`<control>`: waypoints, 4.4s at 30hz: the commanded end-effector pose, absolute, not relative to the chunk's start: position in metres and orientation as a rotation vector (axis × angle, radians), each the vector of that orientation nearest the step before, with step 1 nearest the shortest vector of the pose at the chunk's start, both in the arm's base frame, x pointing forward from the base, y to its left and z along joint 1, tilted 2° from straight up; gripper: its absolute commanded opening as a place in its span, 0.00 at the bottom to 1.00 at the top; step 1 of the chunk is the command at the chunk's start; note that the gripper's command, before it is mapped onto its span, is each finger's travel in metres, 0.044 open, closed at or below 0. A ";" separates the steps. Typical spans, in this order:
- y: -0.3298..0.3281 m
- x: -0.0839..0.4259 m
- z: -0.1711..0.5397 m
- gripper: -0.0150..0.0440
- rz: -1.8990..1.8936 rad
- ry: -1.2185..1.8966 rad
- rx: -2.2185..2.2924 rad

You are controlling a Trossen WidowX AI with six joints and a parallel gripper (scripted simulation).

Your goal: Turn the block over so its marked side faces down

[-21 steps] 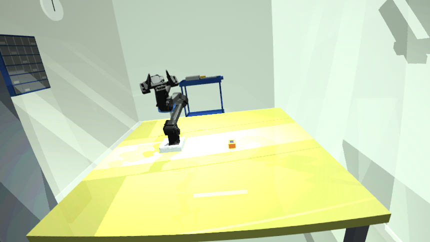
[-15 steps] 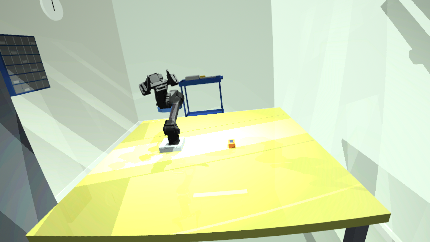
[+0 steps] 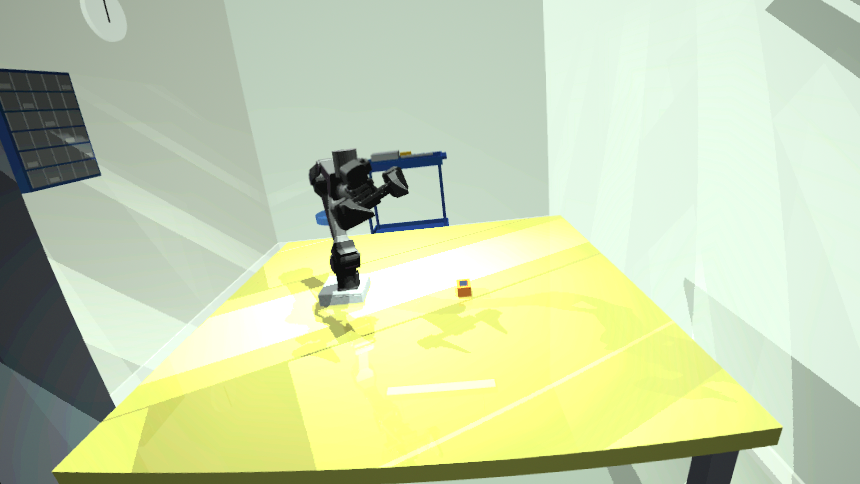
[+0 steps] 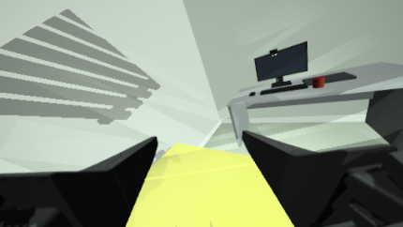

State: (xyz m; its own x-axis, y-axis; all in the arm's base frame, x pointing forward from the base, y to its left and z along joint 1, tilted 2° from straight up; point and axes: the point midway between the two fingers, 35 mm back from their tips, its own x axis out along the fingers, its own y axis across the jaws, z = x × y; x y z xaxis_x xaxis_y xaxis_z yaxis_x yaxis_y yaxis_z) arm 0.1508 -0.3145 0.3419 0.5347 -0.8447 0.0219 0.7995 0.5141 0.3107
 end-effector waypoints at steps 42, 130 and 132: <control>-0.083 0.353 0.063 1.00 -0.103 1.511 0.079; -0.084 0.353 0.051 0.25 -0.113 1.073 0.056; -0.084 0.352 0.051 0.25 -0.113 1.043 0.054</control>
